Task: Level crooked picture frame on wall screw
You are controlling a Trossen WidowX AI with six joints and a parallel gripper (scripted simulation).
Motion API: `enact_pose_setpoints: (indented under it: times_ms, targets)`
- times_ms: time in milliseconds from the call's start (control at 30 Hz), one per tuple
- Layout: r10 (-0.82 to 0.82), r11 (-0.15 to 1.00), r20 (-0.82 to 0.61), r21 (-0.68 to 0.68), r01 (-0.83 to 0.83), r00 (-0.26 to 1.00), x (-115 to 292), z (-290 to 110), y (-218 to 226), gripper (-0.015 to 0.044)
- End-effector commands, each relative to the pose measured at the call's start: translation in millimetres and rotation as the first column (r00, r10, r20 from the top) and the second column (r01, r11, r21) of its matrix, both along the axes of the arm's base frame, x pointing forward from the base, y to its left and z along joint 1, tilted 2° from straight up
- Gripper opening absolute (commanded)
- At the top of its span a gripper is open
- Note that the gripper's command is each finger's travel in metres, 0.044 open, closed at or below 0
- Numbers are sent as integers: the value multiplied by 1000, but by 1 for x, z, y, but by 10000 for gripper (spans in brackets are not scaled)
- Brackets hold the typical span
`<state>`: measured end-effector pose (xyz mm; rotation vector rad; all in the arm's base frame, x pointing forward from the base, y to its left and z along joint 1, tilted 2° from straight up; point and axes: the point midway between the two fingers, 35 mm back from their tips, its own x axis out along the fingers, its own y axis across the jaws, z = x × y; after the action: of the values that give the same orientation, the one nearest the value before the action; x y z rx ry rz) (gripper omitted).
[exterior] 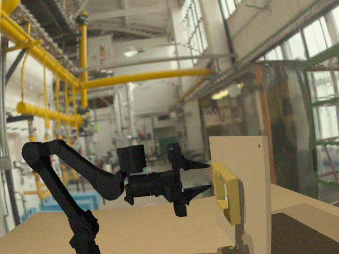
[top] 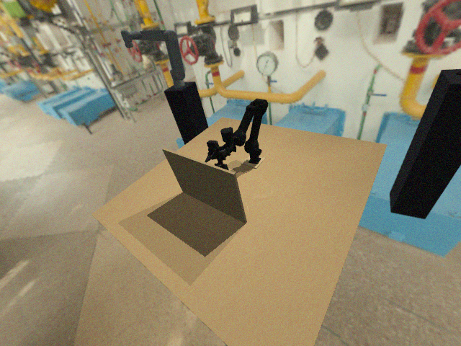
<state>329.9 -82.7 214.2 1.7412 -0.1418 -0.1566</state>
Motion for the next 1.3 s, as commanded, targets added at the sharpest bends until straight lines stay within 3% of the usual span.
enact_pose_setpoints:
  times_ms: [0,1267]
  targets:
    - [-6,1000,3,-2,6,1000,1,1,-1,260]
    - [-6,1000,6,-3,6,1000,40,1,-9,260]
